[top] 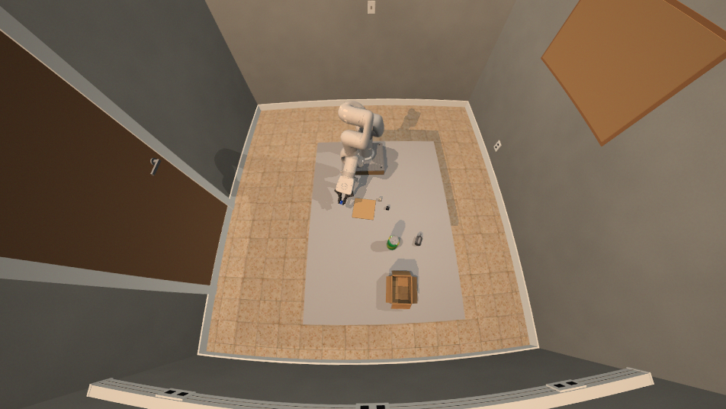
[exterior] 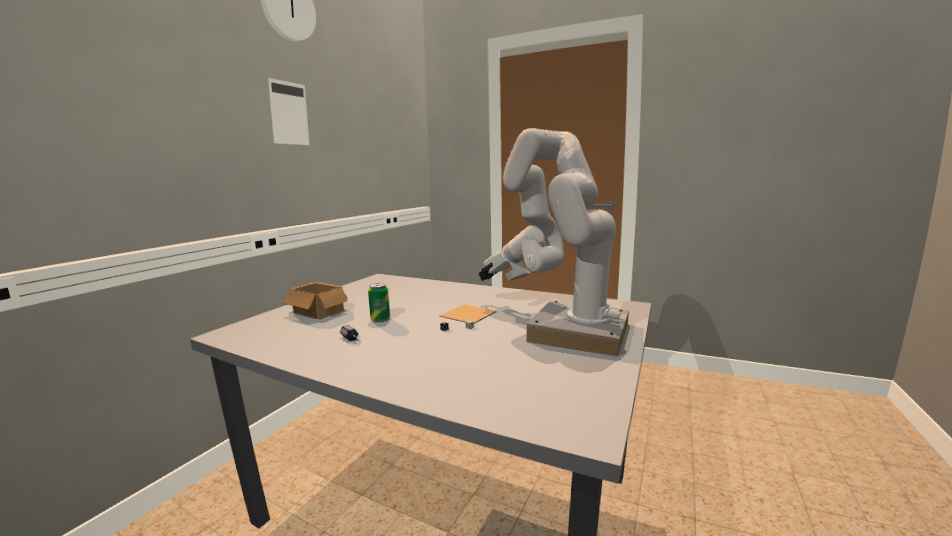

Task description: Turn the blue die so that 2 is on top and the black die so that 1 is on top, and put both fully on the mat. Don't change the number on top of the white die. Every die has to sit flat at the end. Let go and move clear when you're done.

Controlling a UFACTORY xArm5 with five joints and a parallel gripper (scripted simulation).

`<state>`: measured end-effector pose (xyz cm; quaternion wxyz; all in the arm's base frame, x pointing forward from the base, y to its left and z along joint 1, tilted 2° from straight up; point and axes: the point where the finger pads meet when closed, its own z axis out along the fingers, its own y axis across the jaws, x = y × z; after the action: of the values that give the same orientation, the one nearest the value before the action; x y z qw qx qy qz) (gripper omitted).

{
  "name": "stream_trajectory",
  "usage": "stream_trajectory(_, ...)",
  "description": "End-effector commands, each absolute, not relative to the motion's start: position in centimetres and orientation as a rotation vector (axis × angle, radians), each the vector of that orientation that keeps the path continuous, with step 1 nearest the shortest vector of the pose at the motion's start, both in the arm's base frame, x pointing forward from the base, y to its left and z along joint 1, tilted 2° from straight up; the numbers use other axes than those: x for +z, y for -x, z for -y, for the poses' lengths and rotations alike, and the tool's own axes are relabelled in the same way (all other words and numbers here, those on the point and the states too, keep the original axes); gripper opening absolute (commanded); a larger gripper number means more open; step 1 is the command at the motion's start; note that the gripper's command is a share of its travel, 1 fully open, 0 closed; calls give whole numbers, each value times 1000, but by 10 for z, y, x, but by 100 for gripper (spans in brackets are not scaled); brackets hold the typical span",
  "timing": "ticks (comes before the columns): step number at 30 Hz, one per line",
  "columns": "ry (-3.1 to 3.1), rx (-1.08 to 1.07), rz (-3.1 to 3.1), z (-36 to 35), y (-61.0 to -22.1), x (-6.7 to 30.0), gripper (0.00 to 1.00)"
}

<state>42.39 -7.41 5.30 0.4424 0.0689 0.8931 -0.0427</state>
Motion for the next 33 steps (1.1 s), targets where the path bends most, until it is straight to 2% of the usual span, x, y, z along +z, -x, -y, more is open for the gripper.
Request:
stream_trajectory(1, -169, -108, -2195, 74, -426, 54, 15)
stream_trajectory(15, -170, -109, -2195, 75, -425, 33, 15)
stream_trajectory(27, -171, -111, -2195, 76, -424, -11, 15)
stream_trajectory(33, -171, -111, -2195, 76, -424, -19, 15)
